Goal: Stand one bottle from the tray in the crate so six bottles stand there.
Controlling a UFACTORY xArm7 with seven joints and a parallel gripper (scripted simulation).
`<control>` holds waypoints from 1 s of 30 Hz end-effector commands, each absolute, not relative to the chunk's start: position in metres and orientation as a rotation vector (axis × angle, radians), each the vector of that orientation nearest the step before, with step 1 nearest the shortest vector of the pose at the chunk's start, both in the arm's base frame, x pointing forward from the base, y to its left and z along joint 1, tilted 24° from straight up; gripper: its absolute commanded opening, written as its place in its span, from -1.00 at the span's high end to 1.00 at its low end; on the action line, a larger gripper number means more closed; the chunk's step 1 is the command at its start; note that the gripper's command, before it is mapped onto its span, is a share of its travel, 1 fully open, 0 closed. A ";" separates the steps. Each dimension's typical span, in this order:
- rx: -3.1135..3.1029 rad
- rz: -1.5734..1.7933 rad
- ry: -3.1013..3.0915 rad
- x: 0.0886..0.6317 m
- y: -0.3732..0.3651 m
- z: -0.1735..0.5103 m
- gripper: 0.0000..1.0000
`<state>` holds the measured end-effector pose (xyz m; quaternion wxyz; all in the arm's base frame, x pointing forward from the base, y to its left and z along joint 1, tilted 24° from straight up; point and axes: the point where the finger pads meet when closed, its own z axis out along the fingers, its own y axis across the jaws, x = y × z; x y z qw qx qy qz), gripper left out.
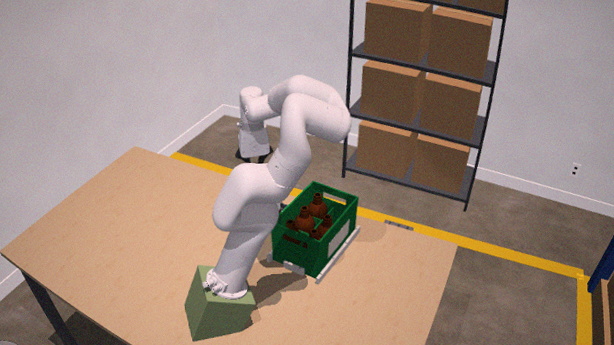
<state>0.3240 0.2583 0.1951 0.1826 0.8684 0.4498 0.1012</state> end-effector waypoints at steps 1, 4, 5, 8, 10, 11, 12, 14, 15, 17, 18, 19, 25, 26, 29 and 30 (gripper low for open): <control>2.451 0.292 1.271 0.324 0.260 0.198 1.00; 2.451 0.292 1.271 0.323 0.260 0.199 1.00; 2.451 0.292 1.271 0.323 0.261 0.200 1.00; 2.451 0.292 1.271 0.322 0.261 0.202 1.00; 2.451 0.292 1.271 0.322 0.261 0.203 1.00; 2.451 0.292 1.271 0.322 0.261 0.203 1.00; 2.451 0.292 1.271 0.322 0.261 0.203 1.00; 2.451 0.292 1.271 0.321 0.262 0.205 1.00; 2.451 0.292 1.271 0.321 0.262 0.206 1.00; 2.451 0.292 1.271 0.320 0.263 0.208 1.00; 2.451 0.292 1.271 0.319 0.263 0.209 1.00; 2.451 0.292 1.271 0.319 0.263 0.210 1.00; 2.451 0.292 1.271 0.316 0.265 0.217 1.00; 2.451 0.292 1.271 0.316 0.265 0.218 1.00; 2.451 0.292 1.271 0.316 0.265 0.219 1.00; 2.451 0.292 1.271 0.315 0.266 0.220 1.00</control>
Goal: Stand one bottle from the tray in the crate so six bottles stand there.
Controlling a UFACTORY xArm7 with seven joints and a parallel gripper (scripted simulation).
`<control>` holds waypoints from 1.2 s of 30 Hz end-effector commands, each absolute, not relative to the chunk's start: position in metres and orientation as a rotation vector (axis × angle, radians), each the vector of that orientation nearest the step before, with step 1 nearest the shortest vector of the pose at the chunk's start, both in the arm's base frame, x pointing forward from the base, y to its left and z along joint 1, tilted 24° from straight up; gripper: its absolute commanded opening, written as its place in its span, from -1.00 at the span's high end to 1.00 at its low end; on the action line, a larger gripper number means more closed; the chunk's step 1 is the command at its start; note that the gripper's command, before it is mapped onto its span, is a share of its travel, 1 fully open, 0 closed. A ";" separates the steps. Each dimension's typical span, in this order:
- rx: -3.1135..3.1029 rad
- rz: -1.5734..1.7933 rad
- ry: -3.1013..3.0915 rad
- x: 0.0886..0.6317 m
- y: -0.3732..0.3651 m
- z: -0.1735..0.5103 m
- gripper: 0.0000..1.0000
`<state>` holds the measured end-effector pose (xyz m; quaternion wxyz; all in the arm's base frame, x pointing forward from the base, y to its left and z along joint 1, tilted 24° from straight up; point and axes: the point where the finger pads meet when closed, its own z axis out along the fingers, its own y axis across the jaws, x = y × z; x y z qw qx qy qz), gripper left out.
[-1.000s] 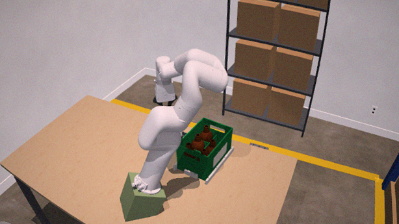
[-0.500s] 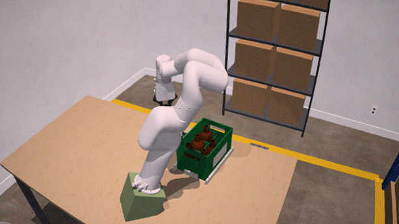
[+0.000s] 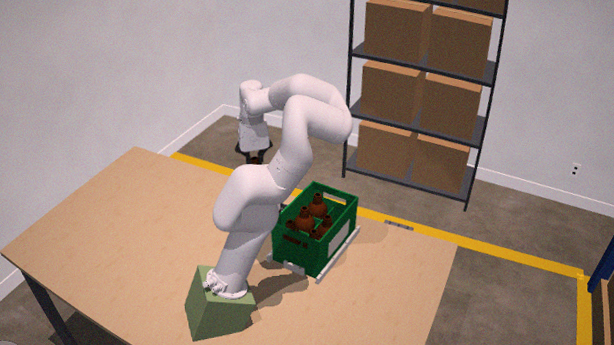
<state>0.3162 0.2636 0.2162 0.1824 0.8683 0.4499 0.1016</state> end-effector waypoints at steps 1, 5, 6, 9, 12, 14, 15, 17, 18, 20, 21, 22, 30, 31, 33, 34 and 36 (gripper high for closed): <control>2.451 0.292 1.271 0.315 0.266 0.221 1.00; 2.451 0.292 1.271 0.313 0.267 0.225 1.00; 2.451 0.292 1.271 0.313 0.267 0.226 1.00; 2.451 0.292 1.271 0.312 0.268 0.228 1.00; 2.451 0.292 1.271 0.312 0.268 0.230 1.00; 2.451 0.292 1.271 0.311 0.268 0.231 1.00; 2.451 0.292 1.271 0.311 0.268 0.231 1.00; 2.451 0.292 1.271 0.311 0.268 0.231 1.00; 2.451 0.292 1.271 0.311 0.268 0.232 1.00; 2.451 0.292 1.271 0.311 0.268 0.232 1.00; 2.451 0.292 1.271 0.311 0.268 0.232 1.00; 2.451 0.292 1.271 0.311 0.269 0.233 1.00; 2.451 0.292 1.271 0.311 0.269 0.233 1.00; 2.451 0.292 1.271 0.311 0.269 0.233 1.00; 2.451 0.292 1.271 0.311 0.269 0.233 1.00; 2.451 0.292 1.271 0.311 0.269 0.233 1.00; 2.451 0.292 1.271 0.311 0.269 0.233 1.00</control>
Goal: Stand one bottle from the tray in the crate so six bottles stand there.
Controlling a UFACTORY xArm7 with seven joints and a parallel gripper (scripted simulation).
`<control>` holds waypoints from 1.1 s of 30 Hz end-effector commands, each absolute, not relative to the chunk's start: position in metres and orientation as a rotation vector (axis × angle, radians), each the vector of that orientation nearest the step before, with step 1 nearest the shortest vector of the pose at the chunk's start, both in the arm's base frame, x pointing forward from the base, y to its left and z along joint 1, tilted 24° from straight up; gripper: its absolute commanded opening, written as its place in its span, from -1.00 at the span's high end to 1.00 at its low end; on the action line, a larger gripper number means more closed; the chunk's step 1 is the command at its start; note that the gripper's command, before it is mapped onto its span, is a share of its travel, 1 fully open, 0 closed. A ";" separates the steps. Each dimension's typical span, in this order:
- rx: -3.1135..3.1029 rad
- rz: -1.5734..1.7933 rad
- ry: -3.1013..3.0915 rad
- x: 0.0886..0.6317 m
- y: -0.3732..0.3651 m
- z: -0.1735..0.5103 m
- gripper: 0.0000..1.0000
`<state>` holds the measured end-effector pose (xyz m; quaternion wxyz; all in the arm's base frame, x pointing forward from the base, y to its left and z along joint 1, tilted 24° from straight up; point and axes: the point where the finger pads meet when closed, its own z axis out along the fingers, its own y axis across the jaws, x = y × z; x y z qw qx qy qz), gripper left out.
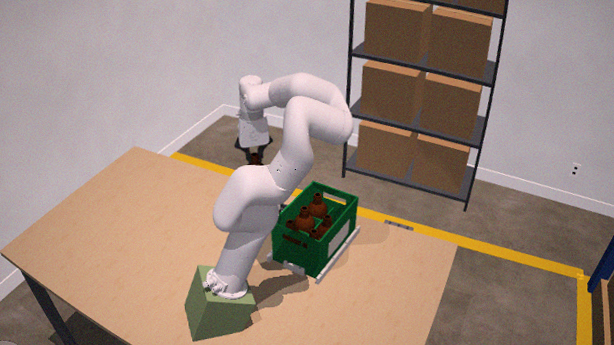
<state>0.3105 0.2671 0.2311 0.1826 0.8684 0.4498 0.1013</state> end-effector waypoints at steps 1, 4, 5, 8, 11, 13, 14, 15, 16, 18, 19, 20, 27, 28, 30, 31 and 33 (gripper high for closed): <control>2.451 0.292 1.271 0.311 0.269 0.233 1.00; 2.451 0.292 1.271 0.311 0.269 0.233 1.00; 2.451 0.292 1.271 0.311 0.269 0.233 1.00; 2.451 0.292 1.271 0.310 0.269 0.234 1.00; 2.451 0.292 1.271 0.310 0.269 0.235 1.00; 2.451 0.292 1.271 0.310 0.269 0.235 1.00; 2.451 0.292 1.271 0.309 0.269 0.236 1.00; 2.451 0.292 1.271 0.309 0.269 0.237 1.00; 2.451 0.292 1.271 0.309 0.270 0.237 1.00; 2.451 0.292 1.271 0.308 0.270 0.239 1.00; 2.451 0.292 1.271 0.308 0.270 0.241 1.00; 2.451 0.292 1.271 0.307 0.271 0.242 1.00; 2.451 0.292 1.271 0.304 0.272 0.249 1.00; 2.451 0.292 1.271 0.304 0.273 0.250 1.00; 2.451 0.292 1.271 0.304 0.273 0.250 1.00; 2.451 0.292 1.271 0.304 0.273 0.250 1.00; 2.451 0.292 1.271 0.303 0.273 0.252 1.00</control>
